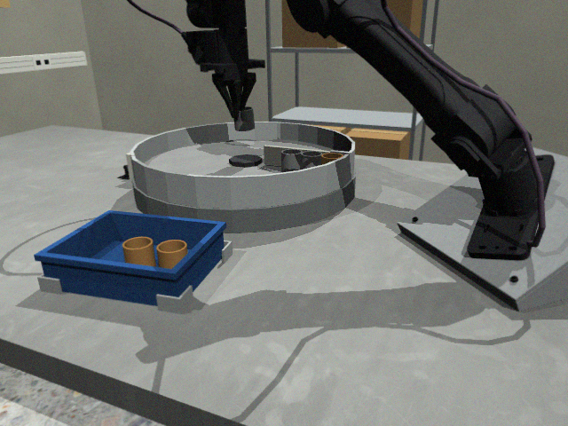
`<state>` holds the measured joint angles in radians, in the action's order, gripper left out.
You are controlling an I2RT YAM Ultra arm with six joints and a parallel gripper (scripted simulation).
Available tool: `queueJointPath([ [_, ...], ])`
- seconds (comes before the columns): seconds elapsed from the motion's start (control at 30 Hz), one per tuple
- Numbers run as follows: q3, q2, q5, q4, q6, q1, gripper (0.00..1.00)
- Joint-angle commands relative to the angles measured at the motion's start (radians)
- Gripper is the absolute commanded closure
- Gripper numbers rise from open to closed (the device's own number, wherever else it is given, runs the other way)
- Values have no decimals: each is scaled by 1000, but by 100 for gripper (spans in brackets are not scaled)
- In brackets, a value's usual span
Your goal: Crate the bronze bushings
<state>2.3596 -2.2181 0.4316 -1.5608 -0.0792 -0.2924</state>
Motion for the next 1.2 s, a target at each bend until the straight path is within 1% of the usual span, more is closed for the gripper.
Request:
queueJointPath([
  [0.0, 38, 7, -6, -5, 5, -9, 100],
  [0.07, 29, 16, -9, -6, 9, 1, 100],
  [0.1, -21, 32, -10, 21, 12, 9, 100],
  [0.2, -85, 47, -14, 72, 24, 22, 100],
  [0.3, -117, 56, -15, 98, 31, 8, 100],
  [0.37, -121, 59, -15, 102, 32, 8, 100],
  [0.4, -90, 67, -14, 107, 33, 8, 100],
  [0.5, -90, 66, -4, 108, 29, 8, 100],
  [1.17, -88, 64, -4, 101, 29, 8, 100],
])
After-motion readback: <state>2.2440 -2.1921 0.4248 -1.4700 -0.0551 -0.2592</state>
